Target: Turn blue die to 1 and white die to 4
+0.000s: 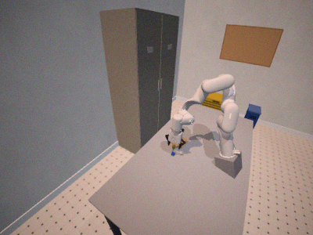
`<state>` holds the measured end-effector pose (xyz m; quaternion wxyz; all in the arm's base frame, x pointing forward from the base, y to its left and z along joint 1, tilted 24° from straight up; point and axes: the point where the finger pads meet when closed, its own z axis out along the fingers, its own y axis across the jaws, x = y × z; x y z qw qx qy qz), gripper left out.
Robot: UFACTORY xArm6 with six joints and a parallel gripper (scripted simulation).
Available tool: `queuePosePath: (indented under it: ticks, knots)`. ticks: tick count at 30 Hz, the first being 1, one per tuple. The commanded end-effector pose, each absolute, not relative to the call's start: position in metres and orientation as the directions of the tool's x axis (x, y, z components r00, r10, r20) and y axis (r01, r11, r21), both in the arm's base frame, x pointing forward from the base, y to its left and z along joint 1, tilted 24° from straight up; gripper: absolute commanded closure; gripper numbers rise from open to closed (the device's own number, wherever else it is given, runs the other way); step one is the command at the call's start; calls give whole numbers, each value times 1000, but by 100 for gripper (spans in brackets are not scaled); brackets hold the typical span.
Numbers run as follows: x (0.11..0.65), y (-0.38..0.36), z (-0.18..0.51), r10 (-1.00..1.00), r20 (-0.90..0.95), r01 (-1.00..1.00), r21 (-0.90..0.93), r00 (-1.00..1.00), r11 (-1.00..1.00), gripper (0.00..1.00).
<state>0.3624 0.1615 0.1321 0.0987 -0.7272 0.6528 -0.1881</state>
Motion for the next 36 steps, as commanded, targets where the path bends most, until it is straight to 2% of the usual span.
queuePosePath:
  ticks: [1, 7, 8, 36]
  knots:
    - [364, 162, 132, -975, 161, -907, -367, 156, -206, 0]
    - [364, 162, 132, -971, 168, -904, -364, 172, -223, 0]
    - [364, 162, 132, -971, 168, -904, -364, 172, -223, 58]
    - [364, 162, 132, -971, 168, -904, -364, 172, -223, 58]
